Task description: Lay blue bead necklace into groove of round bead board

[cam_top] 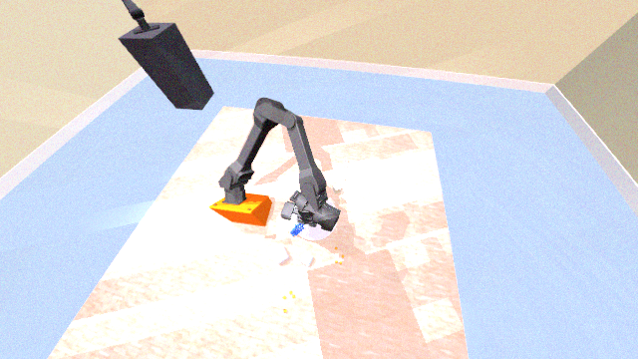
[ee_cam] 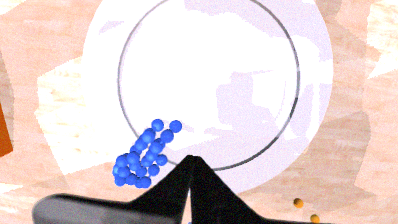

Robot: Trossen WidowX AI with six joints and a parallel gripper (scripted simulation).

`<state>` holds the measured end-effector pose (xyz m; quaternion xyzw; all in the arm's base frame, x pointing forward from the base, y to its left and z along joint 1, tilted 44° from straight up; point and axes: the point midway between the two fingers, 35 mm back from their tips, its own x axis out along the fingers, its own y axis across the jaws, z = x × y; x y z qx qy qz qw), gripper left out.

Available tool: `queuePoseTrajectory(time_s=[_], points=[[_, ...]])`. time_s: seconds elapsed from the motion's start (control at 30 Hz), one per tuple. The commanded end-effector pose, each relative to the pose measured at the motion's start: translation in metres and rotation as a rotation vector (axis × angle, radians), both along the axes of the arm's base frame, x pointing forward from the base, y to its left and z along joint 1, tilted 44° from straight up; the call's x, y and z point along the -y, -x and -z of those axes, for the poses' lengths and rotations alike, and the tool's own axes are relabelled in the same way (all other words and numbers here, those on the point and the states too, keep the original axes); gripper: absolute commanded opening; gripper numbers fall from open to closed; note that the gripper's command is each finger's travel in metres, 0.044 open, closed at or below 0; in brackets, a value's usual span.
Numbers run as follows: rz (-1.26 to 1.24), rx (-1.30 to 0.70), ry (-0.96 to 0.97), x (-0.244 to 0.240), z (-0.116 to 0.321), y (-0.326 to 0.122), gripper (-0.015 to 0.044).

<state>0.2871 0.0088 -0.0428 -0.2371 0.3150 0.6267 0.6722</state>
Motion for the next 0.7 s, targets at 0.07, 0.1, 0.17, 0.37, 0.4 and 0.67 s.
queuePoseTrajectory(time_s=[0.07, 0.1, 0.17, 0.37, 0.4, 0.67], points=[[0.004, 0.005, -0.002, -0.005, 0.003, -0.004, 0.0], [0.004, 0.005, -0.002, -0.006, 0.004, -0.004, 0.0], [0.004, 0.005, -0.002, -0.008, 0.007, -0.004, 0.0], [0.004, 0.005, -0.002, -0.015, 0.014, -0.004, 0.0], [0.004, 0.005, -0.002, -0.016, 0.015, -0.004, 0.0], [-0.002, 0.012, 0.002, -0.018, 0.017, -0.006, 0.0026]])
